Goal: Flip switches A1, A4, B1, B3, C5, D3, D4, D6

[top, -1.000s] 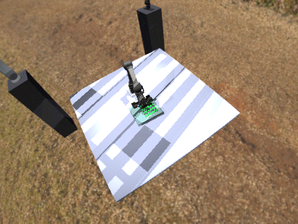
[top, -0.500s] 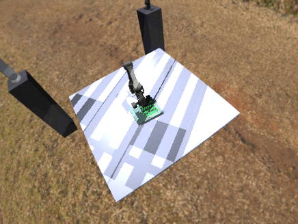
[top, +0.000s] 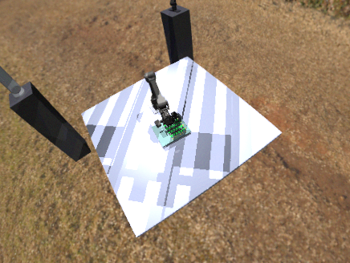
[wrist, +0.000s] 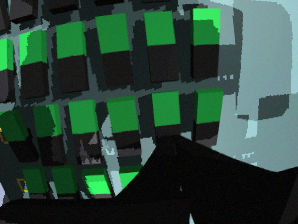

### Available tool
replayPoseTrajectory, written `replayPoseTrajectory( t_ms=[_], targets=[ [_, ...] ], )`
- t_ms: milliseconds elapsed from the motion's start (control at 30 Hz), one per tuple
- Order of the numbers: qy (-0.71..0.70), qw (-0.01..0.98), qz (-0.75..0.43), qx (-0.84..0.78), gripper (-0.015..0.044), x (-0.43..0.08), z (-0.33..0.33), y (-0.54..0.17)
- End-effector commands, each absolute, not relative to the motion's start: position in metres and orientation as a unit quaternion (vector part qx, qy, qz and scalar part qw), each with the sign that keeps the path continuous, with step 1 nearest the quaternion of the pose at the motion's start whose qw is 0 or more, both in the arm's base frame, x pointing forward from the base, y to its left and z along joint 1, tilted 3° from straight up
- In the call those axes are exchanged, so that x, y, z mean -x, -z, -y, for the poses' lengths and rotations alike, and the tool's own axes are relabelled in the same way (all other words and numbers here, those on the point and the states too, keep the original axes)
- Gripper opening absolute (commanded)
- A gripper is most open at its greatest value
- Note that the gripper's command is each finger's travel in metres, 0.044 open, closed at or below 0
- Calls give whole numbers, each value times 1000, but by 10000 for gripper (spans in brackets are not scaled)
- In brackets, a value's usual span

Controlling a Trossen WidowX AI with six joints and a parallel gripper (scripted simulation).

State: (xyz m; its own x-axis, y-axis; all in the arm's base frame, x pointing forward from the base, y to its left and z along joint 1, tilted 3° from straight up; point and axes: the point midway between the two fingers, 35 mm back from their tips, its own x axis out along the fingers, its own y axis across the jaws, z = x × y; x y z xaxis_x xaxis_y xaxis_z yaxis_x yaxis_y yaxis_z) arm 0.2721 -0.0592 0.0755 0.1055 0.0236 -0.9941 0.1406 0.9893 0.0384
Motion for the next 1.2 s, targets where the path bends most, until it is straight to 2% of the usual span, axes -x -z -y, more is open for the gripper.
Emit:
replayPoseTrajectory(
  t_ms=[0,400,633,1000,1167],
  targets=[
    [38,742,-667,-63,0,-273,59,-74],
    [39,741,-667,-61,0,-273,59,-76],
    [37,733,-676,-63,0,-268,61,-138],
    [35,732,-677,-65,0,-254,13,-138],
    [35,724,-686,-65,0,-257,12,-103]
  ],
)
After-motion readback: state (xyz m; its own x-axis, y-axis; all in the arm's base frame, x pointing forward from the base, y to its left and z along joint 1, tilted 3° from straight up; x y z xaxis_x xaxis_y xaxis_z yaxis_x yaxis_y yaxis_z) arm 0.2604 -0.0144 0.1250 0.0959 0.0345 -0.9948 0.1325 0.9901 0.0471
